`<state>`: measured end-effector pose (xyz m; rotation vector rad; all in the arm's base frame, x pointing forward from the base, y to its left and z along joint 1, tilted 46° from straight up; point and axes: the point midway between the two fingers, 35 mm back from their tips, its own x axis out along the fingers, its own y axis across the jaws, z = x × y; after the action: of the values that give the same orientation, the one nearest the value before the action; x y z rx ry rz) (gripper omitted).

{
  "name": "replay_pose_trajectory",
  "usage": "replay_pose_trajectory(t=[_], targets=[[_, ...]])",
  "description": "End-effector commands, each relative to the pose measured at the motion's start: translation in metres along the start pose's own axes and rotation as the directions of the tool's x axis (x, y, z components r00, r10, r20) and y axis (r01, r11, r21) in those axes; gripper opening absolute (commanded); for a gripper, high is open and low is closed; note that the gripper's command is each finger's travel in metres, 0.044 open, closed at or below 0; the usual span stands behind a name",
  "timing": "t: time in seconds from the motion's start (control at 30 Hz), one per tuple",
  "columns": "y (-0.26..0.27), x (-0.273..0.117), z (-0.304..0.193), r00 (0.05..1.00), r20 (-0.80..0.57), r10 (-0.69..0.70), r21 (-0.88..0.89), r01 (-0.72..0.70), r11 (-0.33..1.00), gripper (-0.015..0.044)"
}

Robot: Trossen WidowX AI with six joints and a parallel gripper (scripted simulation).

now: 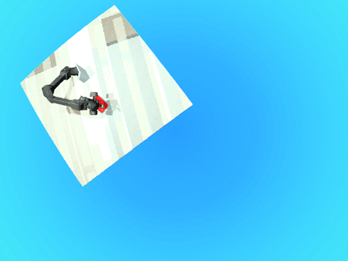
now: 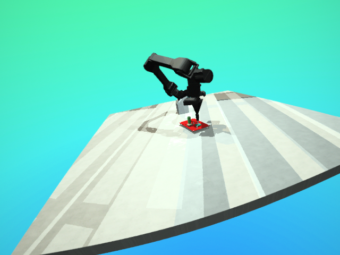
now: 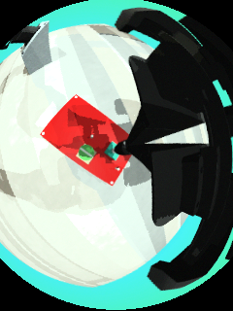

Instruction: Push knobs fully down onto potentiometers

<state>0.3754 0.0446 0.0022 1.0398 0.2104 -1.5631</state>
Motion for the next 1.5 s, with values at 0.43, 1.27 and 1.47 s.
replay_pose_trajectory(t=[0.43,1.27,1.47], targets=[[0.001,0.006,0.001,1.000,0.003,0.005,-0.003,-0.005,1.000,0.0000],[0.001,0.014,0.001,1.000,0.004,0.005,-0.003,-0.005,1.000,0.0000],[0.001,0.014,0.001,1.000,0.004,0.005,-0.003,-0.005,1.000,0.0000]])
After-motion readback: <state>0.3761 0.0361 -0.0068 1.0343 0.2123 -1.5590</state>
